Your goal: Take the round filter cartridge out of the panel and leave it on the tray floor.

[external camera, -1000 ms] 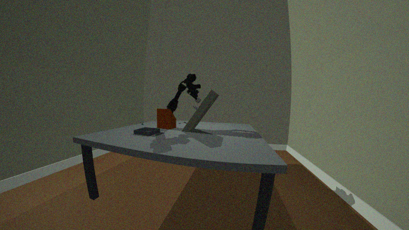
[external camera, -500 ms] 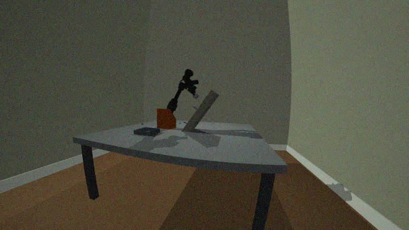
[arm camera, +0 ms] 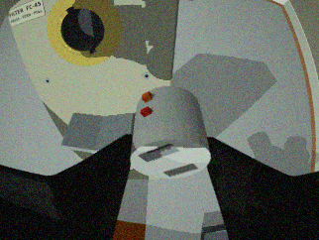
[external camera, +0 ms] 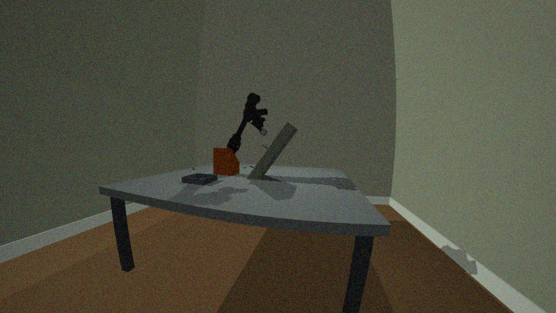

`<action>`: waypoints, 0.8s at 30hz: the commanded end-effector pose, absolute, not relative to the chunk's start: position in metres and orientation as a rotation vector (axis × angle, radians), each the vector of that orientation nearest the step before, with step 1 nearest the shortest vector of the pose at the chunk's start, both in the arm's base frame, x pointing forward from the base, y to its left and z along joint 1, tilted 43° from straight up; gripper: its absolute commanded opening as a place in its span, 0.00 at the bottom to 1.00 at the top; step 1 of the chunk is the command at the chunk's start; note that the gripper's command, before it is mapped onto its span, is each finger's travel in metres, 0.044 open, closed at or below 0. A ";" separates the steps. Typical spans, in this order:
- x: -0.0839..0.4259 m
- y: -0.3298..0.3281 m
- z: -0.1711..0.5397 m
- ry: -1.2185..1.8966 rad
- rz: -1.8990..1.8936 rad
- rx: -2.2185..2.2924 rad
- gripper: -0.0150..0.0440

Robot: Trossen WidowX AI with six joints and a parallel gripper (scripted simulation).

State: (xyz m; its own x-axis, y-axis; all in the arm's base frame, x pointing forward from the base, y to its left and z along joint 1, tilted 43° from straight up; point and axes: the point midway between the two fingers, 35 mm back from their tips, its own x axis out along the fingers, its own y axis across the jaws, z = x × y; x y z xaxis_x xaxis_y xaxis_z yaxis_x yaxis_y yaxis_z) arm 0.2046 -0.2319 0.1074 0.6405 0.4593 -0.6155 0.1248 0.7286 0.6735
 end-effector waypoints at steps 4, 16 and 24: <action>0.175 -0.253 0.068 0.976 0.016 0.892 0.25; 0.103 -0.286 -0.008 1.114 -0.475 1.190 0.25; 0.059 -0.296 -0.043 1.129 -0.781 1.343 0.25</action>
